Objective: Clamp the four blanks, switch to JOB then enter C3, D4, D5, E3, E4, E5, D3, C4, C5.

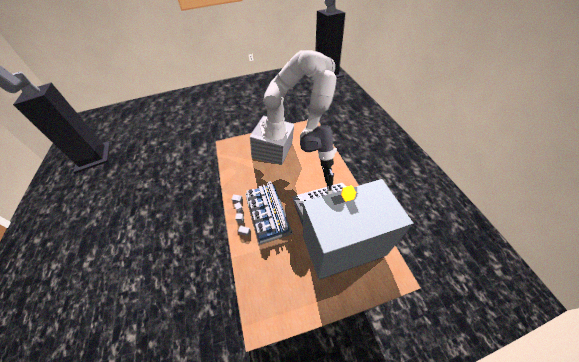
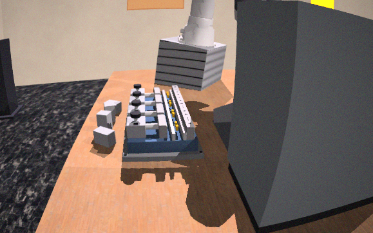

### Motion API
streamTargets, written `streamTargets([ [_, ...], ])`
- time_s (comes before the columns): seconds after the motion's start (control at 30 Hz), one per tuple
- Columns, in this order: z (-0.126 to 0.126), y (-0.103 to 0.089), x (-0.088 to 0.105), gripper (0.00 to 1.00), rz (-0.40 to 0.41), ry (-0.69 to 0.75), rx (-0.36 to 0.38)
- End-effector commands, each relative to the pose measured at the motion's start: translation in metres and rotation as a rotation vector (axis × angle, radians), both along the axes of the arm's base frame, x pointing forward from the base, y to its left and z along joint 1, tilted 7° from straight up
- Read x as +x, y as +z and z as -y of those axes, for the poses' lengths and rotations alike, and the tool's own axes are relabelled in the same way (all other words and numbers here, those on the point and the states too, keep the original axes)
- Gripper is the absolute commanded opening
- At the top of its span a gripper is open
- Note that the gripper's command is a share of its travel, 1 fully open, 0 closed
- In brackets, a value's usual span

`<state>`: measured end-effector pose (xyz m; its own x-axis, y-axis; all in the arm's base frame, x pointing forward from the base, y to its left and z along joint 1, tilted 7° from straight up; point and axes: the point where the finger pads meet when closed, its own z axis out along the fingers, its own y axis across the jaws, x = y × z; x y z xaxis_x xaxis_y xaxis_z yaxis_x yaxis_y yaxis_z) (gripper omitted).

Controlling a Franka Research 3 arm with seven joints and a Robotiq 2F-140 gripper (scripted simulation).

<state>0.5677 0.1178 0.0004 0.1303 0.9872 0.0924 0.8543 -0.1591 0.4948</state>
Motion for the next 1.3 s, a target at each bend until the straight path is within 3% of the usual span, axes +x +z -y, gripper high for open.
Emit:
streamTargets([
  [0.0, -0.0022, 0.0001, 0.0018, 0.00, 0.004, -0.004, 0.010],
  [1.27, -0.0023, -0.0059, 0.0053, 0.00, 0.004, -0.004, 0.010],
])
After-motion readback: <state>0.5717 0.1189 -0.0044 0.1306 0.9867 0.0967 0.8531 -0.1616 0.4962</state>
